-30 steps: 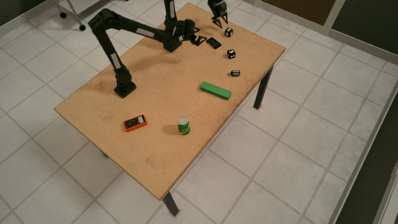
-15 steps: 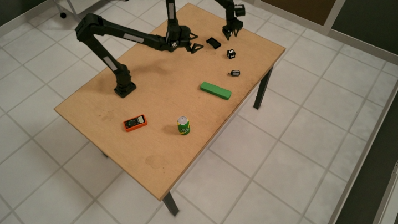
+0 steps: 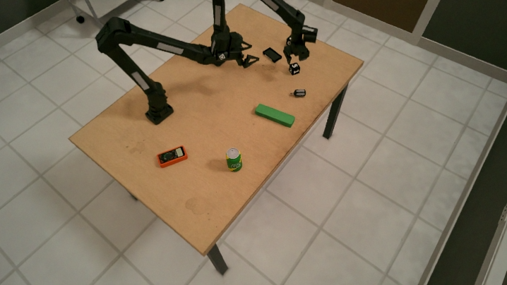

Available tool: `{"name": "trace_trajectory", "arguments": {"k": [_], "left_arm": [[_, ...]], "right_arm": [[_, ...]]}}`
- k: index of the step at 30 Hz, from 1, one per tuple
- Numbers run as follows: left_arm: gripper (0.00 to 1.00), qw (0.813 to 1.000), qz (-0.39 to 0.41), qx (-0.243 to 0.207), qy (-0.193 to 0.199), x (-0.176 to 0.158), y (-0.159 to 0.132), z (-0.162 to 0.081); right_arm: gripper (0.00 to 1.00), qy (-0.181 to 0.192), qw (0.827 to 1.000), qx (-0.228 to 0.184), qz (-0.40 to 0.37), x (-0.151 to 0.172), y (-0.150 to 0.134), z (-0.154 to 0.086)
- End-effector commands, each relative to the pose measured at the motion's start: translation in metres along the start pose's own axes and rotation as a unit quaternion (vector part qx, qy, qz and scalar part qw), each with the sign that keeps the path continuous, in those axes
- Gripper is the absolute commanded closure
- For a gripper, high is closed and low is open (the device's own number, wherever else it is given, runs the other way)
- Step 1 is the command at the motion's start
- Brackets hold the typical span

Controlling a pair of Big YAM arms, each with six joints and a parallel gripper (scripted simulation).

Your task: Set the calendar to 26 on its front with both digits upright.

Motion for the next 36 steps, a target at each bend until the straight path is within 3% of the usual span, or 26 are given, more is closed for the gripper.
{"name": "trace_trajectory", "arguments": {"k": [1,12,36], "left_arm": [[0.31,1.000,0.005,0.006,0.003,0.001,0.022,-0.003],[0.31,1.000,0.004,0.005,0.008,0.009,0.019,0.000],[0.31,1.000,0.009,0.009,0.004,0.007,0.018,0.040]], "right_arm": [[0.00,0.001,1.000,-0.004,0.002,-0.001,0.007,-0.002],[0.00,0.001,1.000,-0.006,0.000,0.000,0.006,0.000],[0.00,0.001,1.000,-0.006,0.000,0.000,0.006,0.000]]}}
Point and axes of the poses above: on each arm, the point where the finger pads meet when closed, its own z axis out along the fingers, its own x axis across the jaws, y = z × x, the point moved 10 cm from there along -z, back along the fingers, and after that the axes turned 9 degrees about -z, right-handed, at the moved point
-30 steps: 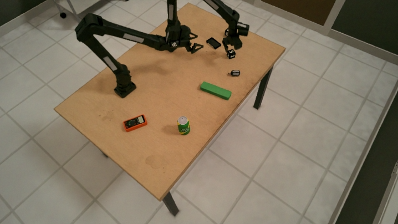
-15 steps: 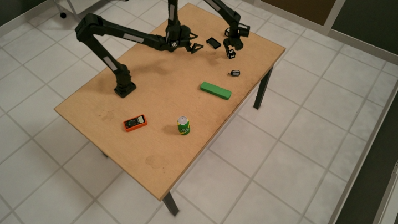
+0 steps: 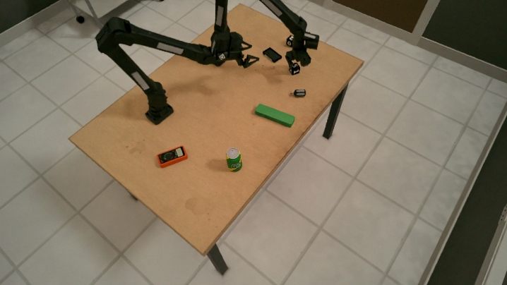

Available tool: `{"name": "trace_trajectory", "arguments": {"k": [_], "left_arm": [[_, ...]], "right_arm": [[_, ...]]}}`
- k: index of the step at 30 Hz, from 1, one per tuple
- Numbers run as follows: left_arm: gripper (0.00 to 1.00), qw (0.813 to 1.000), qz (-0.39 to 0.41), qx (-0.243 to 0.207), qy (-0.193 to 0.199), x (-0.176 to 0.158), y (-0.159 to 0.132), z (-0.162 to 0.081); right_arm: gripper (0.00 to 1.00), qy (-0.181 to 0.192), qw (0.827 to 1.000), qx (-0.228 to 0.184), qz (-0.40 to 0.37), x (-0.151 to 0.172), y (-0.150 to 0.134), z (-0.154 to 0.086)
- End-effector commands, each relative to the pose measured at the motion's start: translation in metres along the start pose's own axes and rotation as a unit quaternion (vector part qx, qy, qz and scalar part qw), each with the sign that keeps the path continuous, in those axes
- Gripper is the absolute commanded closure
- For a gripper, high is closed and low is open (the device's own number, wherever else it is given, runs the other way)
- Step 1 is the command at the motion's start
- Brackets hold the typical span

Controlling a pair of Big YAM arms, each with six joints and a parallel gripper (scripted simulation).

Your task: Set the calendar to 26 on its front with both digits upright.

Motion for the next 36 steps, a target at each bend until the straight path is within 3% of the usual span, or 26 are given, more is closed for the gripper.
{"name": "trace_trajectory", "arguments": {"k": [1,16,17,18,36], "left_arm": [[0.31,1.000,-0.001,0.003,-0.002,0.0038,0.0003,0.0157],[0.31,1.000,-0.001,0.002,-0.001,0.0049,0.0014,0.0205],[0.40,1.000,-0.001,0.002,-0.001,0.0049,0.0014,0.0205],[0.40,1.000,0.000,-0.001,0.002,0.0030,0.0023,0.0125],[0.61,1.000,0.000,-0.001,0.002,0.0030,0.0023,0.0125]], "right_arm": [[0.00,0.001,1.000,-0.006,0.000,-0.0004,0.0059,-0.0001],[0.00,0.001,1.000,-0.006,0.000,-0.0004,0.0059,-0.0001],[0.00,0.001,1.000,-0.006,0.000,-0.0004,0.0059,-0.0001],[0.00,0.001,1.000,-0.006,0.000,-0.0004,0.0059,-0.0001],[0.00,0.001,1.000,-0.006,0.000,-0.0004,0.0059,-0.0001]]}}
Point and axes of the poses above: on each arm, the point where the finger pads meet when closed, its own z axis out along the fingers, its own x axis across the jaws, y = z × x, the point moved 10 cm from there along -z, back along the fingers, and after that the axes turned 9 degrees about -z, right-handed, at the moved point
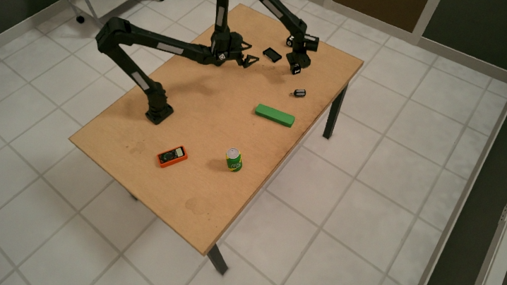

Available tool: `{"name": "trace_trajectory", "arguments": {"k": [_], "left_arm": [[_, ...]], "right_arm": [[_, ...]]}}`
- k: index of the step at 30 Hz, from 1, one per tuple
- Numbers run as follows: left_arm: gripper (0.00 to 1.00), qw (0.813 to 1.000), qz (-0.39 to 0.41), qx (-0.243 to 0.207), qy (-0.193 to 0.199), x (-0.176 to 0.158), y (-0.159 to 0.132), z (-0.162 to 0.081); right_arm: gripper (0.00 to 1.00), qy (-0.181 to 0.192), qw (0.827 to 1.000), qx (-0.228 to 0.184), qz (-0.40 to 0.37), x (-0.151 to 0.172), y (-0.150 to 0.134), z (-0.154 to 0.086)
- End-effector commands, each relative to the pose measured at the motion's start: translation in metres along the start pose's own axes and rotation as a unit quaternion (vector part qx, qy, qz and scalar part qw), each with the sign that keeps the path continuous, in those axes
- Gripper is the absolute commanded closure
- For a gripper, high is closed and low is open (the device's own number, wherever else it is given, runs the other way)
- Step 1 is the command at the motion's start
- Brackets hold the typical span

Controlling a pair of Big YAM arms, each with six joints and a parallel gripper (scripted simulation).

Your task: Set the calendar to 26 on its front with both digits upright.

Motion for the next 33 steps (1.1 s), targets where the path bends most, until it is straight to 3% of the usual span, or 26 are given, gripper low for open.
{"name": "trace_trajectory", "arguments": {"k": [1,3,4,6,8,10,18,20,21,22,26,29,33], "left_arm": [[0.73,1.000,0.000,-0.003,0.003,0.003,0.002,0.000],[0.95,1.000,0.000,-0.003,0.003,0.003,0.002,0.000],[1.00,1.000,0.000,-0.003,0.003,0.003,0.002,0.000],[0.77,1.000,-0.001,-0.003,0.003,0.004,0.001,-0.001],[0.77,1.000,-0.001,-0.003,0.003,0.004,0.001,-0.001],[0.60,1.000,-0.001,-0.014,0.014,0.009,0.006,-0.022],[0.60,1.000,-0.001,-0.014,0.014,0.006,0.005,-0.075],[0.60,1.000,-0.001,-0.014,0.014,0.006,0.005,-0.075],[0.60,1.000,0.004,-0.003,0.004,0.004,-0.002,-0.060],[0.60,1.000,0.006,-0.003,0.004,0.005,-0.006,-0.060],[0.60,1.000,0.014,-0.002,0.003,-0.004,-0.023,-0.060],[0.60,1.000,0.025,-0.005,0.007,-0.010,-0.050,-0.059],[0.60,1.000,0.030,-0.004,0.006,-0.025,-0.107,-0.057]], "right_arm": [[0.00,0.001,1.000,-0.006,0.000,0.000,0.006,0.000],[0.00,0.001,1.000,-0.006,0.000,0.000,0.006,0.000],[0.00,0.001,1.000,-0.006,0.000,0.000,0.006,0.000],[0.00,0.001,1.000,-0.006,0.000,0.000,0.006,0.000],[0.00,0.001,1.000,-0.006,0.000,0.000,0.006,0.000],[0.00,0.001,1.000,-0.006,0.000,0.000,0.006,0.000],[0.00,0.001,1.000,-0.006,0.000,0.000,0.006,0.000],[0.00,0.001,1.000,-0.006,0.000,0.000,0.006,0.000],[0.00,0.001,1.000,-0.006,0.000,0.000,0.006,0.000],[0.00,0.000,1.000,-0.011,-0.008,-0.002,0.016,0.003],[0.00,0.001,1.000,-0.007,-0.021,-0.008,0.015,0.005],[0.00,0.035,0.998,0.003,-0.051,-0.010,0.009,0.011],[0.00,0.128,0.988,-0.004,-0.086,-0.014,0.008,0.014]]}}
Point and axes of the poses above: on each arm, the point where the finger pads meet when closed, its own z axis out along the fingers, its own x axis across the jaws, y = z × x, the point moved 10 cm from there along -z, back along the fingers, and after that the axes turned 9 degrees about -z, right-handed, at the moved point
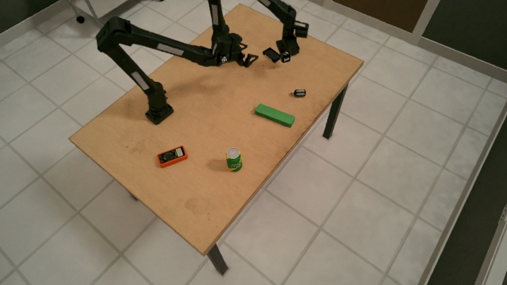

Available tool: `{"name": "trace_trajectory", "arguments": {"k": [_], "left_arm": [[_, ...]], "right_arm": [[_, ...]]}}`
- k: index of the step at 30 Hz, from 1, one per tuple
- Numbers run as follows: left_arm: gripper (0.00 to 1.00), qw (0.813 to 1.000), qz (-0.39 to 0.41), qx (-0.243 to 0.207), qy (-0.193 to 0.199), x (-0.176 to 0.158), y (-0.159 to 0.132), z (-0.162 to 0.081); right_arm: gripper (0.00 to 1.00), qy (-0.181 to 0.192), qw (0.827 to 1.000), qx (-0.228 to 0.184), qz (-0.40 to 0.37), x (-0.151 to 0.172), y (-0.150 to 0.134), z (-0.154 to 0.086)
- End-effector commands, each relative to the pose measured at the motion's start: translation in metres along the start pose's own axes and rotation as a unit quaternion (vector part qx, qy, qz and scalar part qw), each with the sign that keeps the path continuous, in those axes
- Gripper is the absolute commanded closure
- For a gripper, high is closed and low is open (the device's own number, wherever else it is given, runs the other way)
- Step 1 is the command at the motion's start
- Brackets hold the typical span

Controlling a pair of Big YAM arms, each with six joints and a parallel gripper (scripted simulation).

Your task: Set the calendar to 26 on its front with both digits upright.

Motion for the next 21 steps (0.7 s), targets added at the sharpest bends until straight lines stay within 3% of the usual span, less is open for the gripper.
{"name": "trace_trajectory", "arguments": {"k": [1,4,7,9,15,21], "left_arm": [[0.60,1.000,0.014,-0.016,0.018,-0.005,-0.050,-0.011],[0.60,1.000,0.010,-0.015,0.018,-0.017,-0.088,-0.008],[0.60,1.000,0.004,-0.015,0.017,-0.024,-0.110,-0.006],[0.60,1.000,0.004,-0.015,0.017,-0.024,-0.110,-0.006],[0.60,1.000,-0.018,-0.006,0.007,-0.031,-0.135,-0.006],[0.60,0.997,-0.073,-0.010,0.011,-0.026,-0.130,-0.006]], "right_arm": [[0.00,0.042,0.998,-0.002,-0.047,-0.019,0.013,0.013],[0.00,0.113,0.992,-0.019,-0.061,-0.022,0.012,0.012],[0.00,0.157,0.985,-0.032,-0.066,-0.024,0.012,0.010],[0.00,0.157,0.985,-0.032,-0.066,-0.024,0.012,0.010],[0.00,0.206,0.976,-0.048,-0.057,-0.026,0.013,0.007],[0.00,0.211,0.974,-0.049,-0.058,-0.021,0.014,0.009]]}}
Point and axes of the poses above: on each arm, the point where the finger pads meet when closed, its own z axis out along the fingers, its own x axis across the jaws, y = z × x, the point moved 10 cm from there along -z, back along the fingers, and after that the axes turned 9 degrees about -z, right-handed, at the moved point
